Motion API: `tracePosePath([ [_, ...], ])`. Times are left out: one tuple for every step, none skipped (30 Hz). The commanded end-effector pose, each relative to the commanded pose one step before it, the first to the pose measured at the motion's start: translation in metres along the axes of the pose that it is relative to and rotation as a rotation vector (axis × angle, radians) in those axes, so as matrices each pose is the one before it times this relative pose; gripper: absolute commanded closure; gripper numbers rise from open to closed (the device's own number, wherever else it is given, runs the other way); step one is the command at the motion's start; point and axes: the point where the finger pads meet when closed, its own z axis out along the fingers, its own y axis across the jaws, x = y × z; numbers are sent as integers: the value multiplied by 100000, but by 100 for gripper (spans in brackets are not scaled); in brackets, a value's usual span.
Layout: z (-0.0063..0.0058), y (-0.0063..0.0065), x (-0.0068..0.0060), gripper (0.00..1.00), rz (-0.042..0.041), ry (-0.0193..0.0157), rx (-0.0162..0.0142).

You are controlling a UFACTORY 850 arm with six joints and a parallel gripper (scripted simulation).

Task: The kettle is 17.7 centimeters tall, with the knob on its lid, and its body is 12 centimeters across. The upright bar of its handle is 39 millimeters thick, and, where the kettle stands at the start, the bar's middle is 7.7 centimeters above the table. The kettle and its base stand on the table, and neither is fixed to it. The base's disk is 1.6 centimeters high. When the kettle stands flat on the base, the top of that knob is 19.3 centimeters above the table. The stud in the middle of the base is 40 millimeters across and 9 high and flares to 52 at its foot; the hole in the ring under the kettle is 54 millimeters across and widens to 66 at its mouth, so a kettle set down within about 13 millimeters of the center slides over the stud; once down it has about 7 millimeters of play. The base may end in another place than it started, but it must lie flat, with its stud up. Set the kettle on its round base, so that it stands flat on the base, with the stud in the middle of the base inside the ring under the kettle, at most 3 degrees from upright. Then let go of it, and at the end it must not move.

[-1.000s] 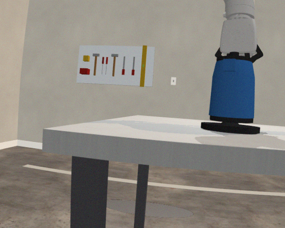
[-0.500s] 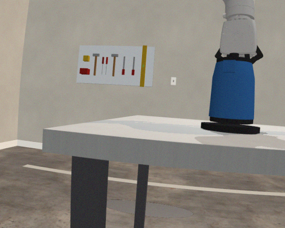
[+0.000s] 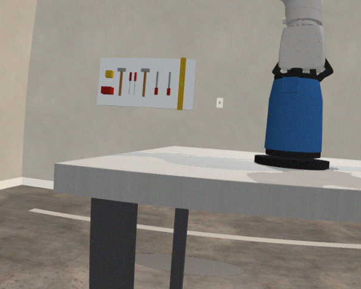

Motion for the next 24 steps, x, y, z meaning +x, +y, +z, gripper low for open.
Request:
tracePosePath([
  [99,-72,-41,100,-20,-95,159],
  [2,0,0,100,0,0,0],
  [0,0,0,100,0,0,0],
  [0,0,0,100,0,0,0],
  [0,0,0,100,0,0,0],
  [0,0,0,100,0,0,0],
  [0,0,0,100,0,0,0],
  [0,0,0,100,0,0,0],
  [0,0,0,100,0,0,0],
  [0,0,0,100,0,0,0],
  [0,0,0,100,0,0,0],
  [0,0,0,100,0,0,0],
  [0,0,0,100,0,0,0],
  [0,0,0,19,0,0,0],
  [0,0,0,19,0,0,0],
  [0,0,0,19,0,0,0],
  [0,0,0,19,0,0,0],
  [0,0,0,19,0,0,0],
  [0,0,0,19,0,0,0],
  [0,0,0,19,0,0,0],
  [0,0,0,19,0,0,0],
  [0,0,0,19,0,0,0],
  [0,0,0,19,0,0,0],
  [0,0,0,19,0,0,0],
])
